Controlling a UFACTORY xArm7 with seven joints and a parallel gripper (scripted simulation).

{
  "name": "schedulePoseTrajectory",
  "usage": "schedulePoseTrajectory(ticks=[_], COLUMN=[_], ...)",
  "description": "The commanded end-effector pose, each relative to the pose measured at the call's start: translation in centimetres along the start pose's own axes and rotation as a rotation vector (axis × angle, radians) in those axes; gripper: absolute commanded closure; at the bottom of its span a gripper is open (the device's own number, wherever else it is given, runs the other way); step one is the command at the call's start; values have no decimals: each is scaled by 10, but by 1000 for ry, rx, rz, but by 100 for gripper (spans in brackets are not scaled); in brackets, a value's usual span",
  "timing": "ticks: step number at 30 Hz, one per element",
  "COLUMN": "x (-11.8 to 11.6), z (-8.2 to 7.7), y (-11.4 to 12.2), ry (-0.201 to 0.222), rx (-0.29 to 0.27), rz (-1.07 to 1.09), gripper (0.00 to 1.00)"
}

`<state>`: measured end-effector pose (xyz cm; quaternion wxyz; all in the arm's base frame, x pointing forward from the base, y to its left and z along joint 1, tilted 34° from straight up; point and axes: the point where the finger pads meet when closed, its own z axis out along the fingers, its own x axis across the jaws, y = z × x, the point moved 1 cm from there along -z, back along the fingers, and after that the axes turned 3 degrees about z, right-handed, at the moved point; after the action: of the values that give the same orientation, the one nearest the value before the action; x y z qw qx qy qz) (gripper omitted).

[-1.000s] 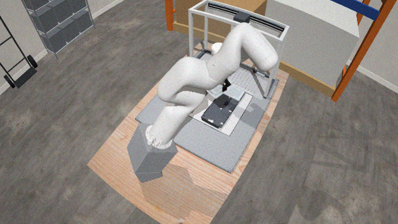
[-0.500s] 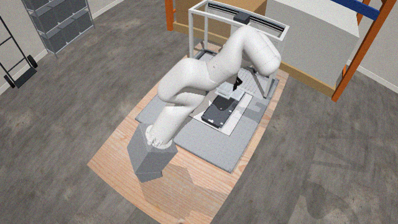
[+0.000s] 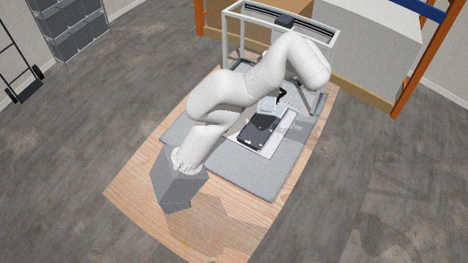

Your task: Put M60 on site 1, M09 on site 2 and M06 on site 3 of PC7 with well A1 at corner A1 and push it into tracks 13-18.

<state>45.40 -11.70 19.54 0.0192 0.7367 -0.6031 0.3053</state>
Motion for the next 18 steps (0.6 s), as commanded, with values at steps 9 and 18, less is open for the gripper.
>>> schedulePoseTrajectory(ticks=[9,18], x=[0,0], z=[-1,-1], y=[-1,-1], ry=[-19,-20], rx=[-6,-4], rz=[-414,-647], gripper=[100,100])
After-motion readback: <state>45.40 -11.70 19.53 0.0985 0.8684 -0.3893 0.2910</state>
